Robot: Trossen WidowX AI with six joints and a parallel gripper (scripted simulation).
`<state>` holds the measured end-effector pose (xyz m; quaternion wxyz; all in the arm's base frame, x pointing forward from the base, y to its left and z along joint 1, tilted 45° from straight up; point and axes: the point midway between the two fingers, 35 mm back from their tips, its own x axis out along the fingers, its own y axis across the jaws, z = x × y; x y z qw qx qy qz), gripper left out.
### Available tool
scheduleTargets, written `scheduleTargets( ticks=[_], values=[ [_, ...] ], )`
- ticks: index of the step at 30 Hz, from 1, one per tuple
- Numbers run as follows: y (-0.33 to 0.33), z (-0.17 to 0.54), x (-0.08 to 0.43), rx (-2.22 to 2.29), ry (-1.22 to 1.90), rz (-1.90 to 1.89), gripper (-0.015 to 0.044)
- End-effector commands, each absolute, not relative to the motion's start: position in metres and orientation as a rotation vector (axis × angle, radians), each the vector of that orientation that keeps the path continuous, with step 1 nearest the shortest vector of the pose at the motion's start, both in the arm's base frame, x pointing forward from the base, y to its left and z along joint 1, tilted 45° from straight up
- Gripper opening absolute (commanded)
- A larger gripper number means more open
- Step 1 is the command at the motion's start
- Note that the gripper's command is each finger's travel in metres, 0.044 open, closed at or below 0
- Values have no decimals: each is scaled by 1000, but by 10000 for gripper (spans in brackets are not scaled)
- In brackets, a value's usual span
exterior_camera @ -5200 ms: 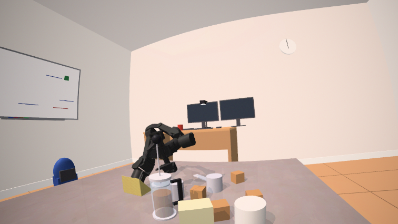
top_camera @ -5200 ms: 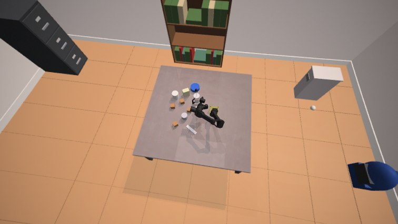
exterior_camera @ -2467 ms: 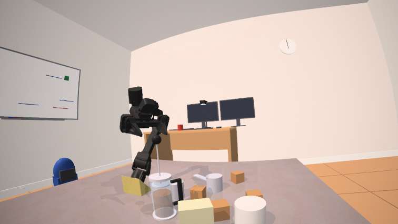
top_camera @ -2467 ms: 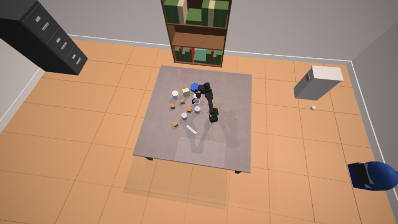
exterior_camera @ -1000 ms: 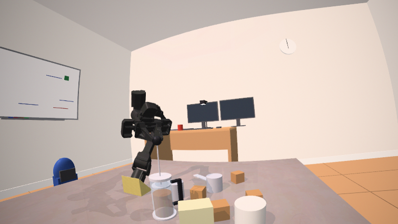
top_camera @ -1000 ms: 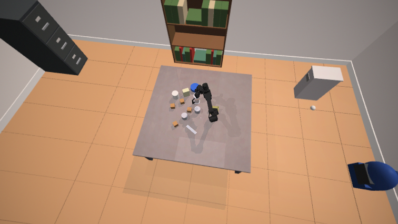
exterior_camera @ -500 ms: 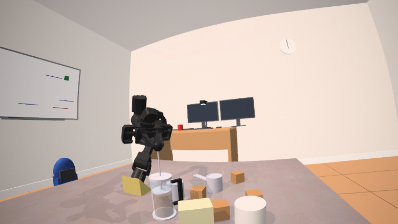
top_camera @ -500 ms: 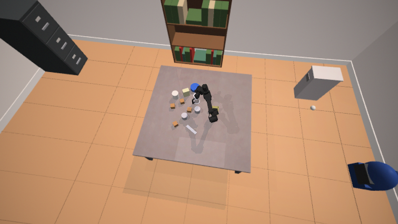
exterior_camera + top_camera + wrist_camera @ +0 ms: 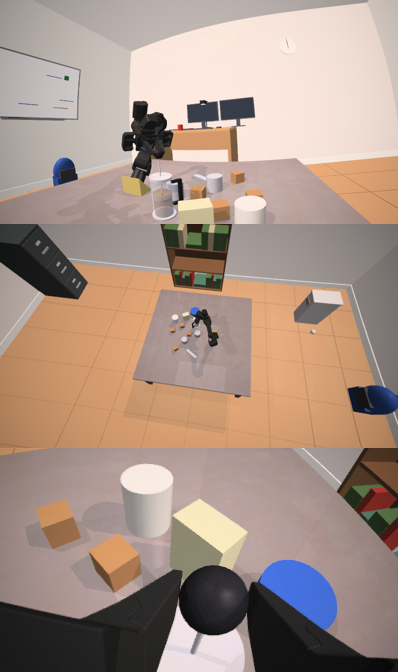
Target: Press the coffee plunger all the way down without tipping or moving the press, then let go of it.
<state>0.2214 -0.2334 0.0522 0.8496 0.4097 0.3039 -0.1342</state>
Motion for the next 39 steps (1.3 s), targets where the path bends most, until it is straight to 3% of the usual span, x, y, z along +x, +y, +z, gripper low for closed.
scheduleTargets(
  ticks=[1,39],
  values=[
    [-220,40,220,880,671,-280,125],
    [-203,19,228,881,668,-279,125]
  ],
)
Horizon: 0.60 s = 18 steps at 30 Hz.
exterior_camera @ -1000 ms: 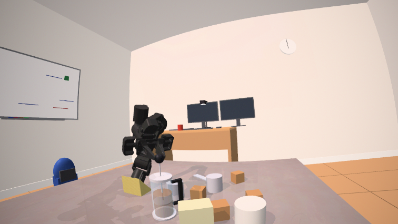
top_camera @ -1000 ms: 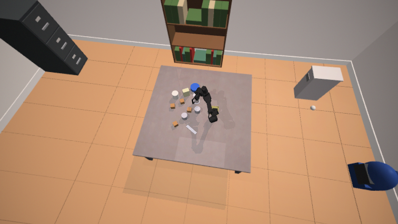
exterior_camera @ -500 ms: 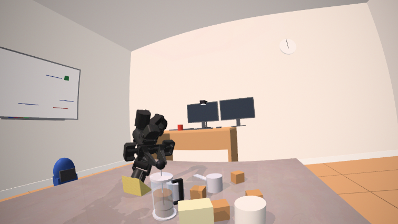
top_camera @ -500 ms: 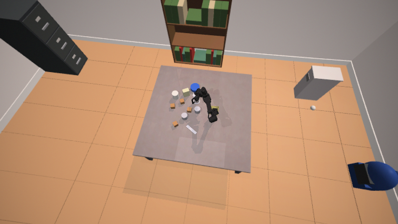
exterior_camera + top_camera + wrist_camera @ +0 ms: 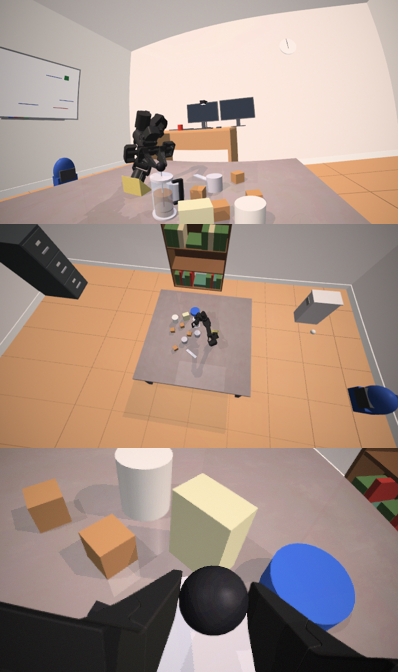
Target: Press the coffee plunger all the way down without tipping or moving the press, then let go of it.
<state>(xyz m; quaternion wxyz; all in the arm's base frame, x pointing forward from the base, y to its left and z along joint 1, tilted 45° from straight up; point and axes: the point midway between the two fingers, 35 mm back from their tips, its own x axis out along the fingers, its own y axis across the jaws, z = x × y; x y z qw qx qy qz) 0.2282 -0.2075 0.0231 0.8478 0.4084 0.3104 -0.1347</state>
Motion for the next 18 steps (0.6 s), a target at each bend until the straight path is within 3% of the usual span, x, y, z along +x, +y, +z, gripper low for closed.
scheduleTargets(
  ticks=[1,18],
  values=[
    [-203,19,228,881,668,-279,125],
    [-207,22,228,866,656,-284,125]
  ],
)
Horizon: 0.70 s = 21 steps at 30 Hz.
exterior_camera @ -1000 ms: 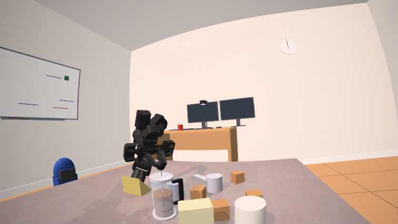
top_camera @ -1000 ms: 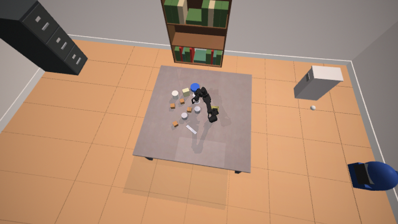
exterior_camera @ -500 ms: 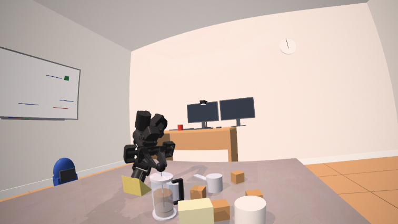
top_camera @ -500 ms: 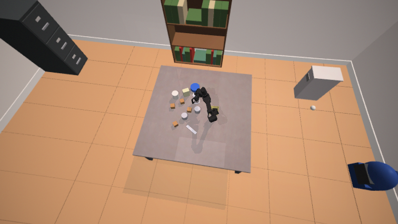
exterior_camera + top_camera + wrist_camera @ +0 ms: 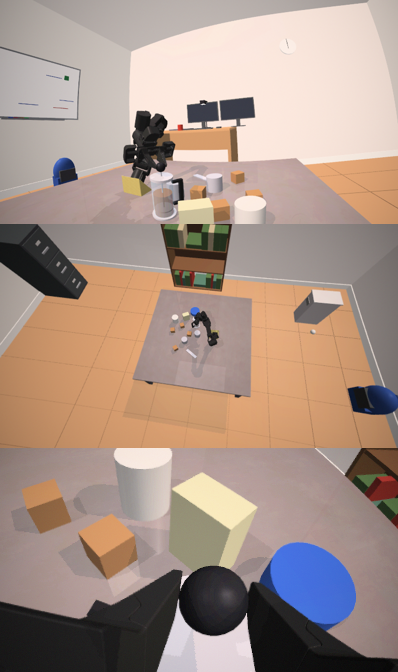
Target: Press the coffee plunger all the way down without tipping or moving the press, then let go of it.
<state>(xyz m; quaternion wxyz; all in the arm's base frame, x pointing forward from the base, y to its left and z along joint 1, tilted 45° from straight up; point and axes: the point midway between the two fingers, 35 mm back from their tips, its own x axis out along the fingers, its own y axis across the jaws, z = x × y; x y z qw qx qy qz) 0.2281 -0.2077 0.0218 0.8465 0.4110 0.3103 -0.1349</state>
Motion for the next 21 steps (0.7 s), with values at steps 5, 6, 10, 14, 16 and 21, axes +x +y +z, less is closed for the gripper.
scheduleTargets(
  ticks=[5,6,10,14,16,21],
  values=[
    [-207,22,228,866,656,-284,125],
    [-207,22,228,866,656,-284,151],
    [-207,22,228,866,656,-284,256],
    [-207,22,228,866,656,-284,361],
    [-207,22,228,866,656,-284,414],
    [-209,23,228,867,657,-284,440]
  ],
)
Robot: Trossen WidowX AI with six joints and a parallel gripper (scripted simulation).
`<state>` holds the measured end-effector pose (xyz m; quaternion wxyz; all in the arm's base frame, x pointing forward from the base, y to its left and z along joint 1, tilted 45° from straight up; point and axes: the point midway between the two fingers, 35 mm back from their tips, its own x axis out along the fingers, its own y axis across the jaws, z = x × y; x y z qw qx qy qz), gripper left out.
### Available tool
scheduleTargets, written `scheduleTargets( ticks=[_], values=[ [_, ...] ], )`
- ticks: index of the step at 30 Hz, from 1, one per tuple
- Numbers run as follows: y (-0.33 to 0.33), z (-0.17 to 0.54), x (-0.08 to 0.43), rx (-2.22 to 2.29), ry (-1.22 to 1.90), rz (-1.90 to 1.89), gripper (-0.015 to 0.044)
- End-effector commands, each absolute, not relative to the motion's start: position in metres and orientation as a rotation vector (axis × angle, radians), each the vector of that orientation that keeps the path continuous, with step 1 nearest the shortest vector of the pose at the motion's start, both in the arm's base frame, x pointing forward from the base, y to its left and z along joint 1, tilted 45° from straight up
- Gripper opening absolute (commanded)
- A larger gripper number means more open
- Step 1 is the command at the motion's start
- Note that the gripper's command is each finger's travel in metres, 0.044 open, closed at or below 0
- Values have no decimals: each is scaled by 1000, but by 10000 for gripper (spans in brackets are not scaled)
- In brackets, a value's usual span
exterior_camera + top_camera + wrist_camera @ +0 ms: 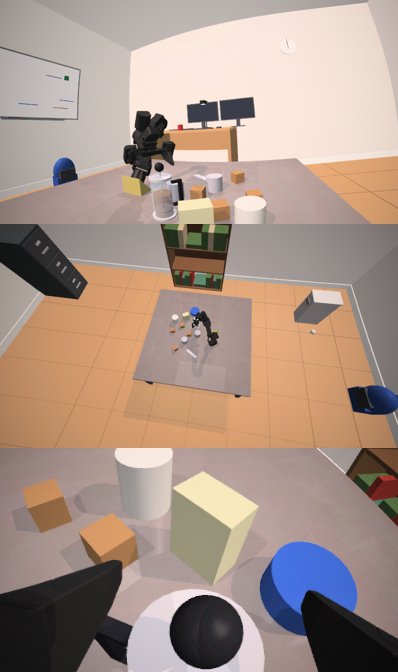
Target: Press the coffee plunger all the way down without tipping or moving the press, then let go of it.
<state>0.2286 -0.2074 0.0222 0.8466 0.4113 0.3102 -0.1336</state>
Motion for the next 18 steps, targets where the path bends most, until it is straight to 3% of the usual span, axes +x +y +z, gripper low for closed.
scheduleTargets(
  ticks=[1,10,18],
  values=[
    [-211,25,228,867,658,-284,440],
    [-256,82,216,880,670,-281,440],
    [-256,83,215,881,670,-281,440]
  ],
)
